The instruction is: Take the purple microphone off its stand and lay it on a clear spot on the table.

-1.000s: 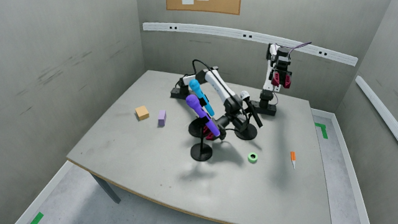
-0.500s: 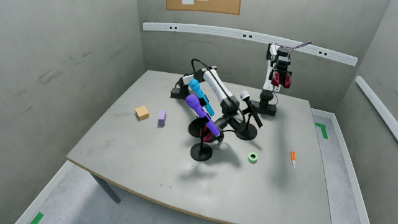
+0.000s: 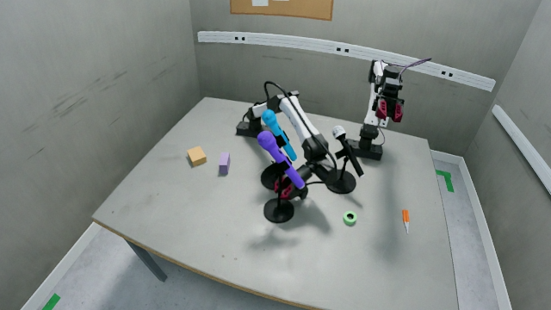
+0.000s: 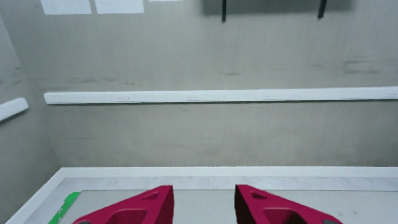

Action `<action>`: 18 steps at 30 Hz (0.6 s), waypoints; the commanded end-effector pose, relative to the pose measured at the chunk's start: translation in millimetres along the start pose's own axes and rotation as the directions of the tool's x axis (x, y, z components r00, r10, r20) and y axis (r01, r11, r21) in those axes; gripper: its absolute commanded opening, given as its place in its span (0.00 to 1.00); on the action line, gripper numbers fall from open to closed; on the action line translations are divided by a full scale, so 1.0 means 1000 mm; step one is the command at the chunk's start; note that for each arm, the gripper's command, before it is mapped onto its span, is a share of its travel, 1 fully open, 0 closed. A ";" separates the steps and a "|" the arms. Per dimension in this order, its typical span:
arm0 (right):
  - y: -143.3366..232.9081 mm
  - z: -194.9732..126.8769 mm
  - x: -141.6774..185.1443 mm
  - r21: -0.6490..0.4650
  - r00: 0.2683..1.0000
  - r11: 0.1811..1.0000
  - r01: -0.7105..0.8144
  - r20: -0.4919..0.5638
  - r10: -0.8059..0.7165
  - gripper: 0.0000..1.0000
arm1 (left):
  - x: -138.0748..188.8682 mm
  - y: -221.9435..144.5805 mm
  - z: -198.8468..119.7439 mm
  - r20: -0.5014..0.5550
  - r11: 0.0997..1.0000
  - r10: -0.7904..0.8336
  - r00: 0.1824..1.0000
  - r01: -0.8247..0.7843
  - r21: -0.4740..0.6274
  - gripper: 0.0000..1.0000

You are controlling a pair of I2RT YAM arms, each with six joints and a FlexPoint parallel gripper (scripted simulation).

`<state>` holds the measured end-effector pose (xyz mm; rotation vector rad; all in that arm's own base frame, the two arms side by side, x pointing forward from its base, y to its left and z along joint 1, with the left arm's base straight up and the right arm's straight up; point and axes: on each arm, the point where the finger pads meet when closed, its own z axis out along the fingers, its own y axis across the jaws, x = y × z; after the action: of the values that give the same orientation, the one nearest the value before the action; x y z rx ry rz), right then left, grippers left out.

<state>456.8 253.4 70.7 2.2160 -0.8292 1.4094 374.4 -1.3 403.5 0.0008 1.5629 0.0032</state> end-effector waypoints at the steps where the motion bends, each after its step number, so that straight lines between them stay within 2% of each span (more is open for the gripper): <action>1: -0.012 -0.021 0.038 0.066 0.995 0.993 -0.102 0.000 0.102 0.00 | -0.018 -0.001 -0.005 0.035 1.000 0.001 0.999 -0.002 0.002 0.32; 18: -0.011 -0.019 0.044 0.060 0.992 0.990 -0.126 -0.011 0.127 0.00 | -0.018 -0.001 -0.005 0.035 1.000 0.001 0.999 -0.002 0.002 0.32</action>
<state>456.5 254.8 71.9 2.2203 -0.8295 1.4116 374.4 -1.3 403.5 0.0008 1.5629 0.0032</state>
